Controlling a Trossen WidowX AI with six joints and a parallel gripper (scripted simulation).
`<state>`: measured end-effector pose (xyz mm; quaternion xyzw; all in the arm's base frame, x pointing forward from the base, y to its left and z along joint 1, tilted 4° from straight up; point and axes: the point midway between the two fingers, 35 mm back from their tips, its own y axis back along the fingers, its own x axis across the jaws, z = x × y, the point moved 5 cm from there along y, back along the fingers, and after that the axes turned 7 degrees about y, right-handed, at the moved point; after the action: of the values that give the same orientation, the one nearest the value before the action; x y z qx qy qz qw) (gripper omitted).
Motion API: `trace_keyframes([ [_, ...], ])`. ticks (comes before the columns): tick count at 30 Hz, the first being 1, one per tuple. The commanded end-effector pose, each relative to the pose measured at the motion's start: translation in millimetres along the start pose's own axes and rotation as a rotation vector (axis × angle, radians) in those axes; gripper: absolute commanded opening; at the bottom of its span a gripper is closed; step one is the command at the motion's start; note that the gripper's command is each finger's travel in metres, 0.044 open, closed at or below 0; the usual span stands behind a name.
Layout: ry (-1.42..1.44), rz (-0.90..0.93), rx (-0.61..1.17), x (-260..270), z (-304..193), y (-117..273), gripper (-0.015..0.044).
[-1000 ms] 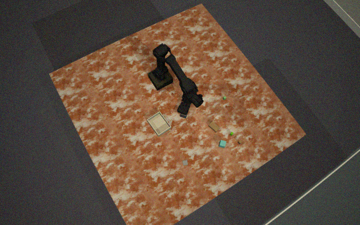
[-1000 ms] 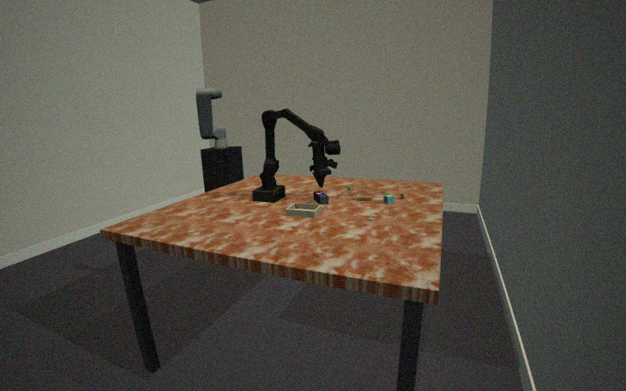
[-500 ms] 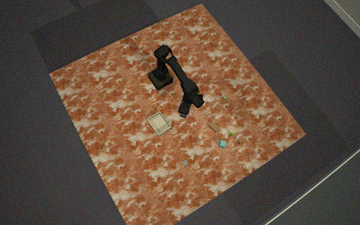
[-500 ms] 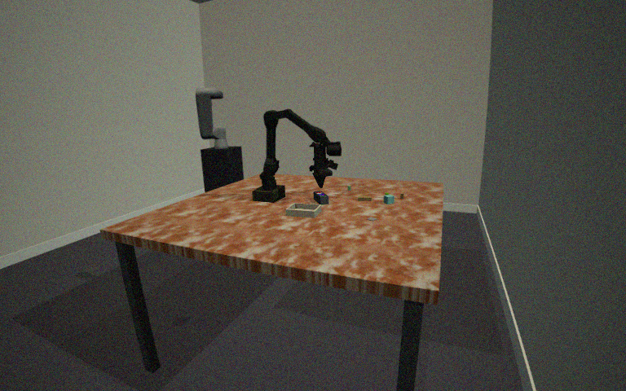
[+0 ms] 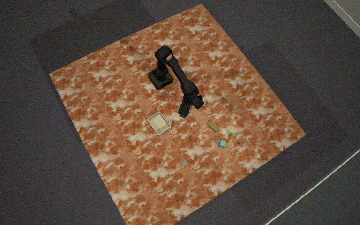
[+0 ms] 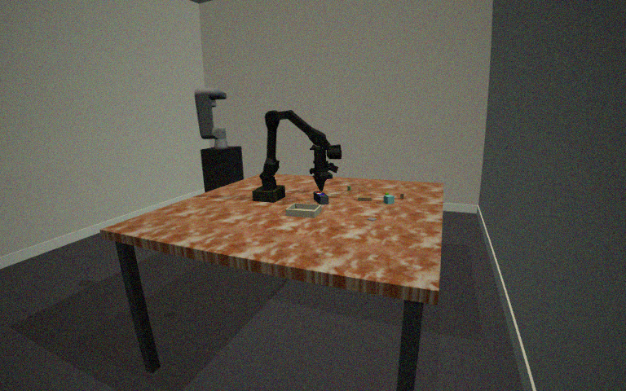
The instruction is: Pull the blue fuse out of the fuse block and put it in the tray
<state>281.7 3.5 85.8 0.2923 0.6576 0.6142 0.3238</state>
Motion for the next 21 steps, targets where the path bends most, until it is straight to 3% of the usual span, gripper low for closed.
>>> trace_keyframes([
  [1,0.005,0.007,0.003,0.9,-0.6,-6.2,0.0074],
  [21,0.005,0.007,0.004,0.7,-0.7,-13.6,0.0074],
])
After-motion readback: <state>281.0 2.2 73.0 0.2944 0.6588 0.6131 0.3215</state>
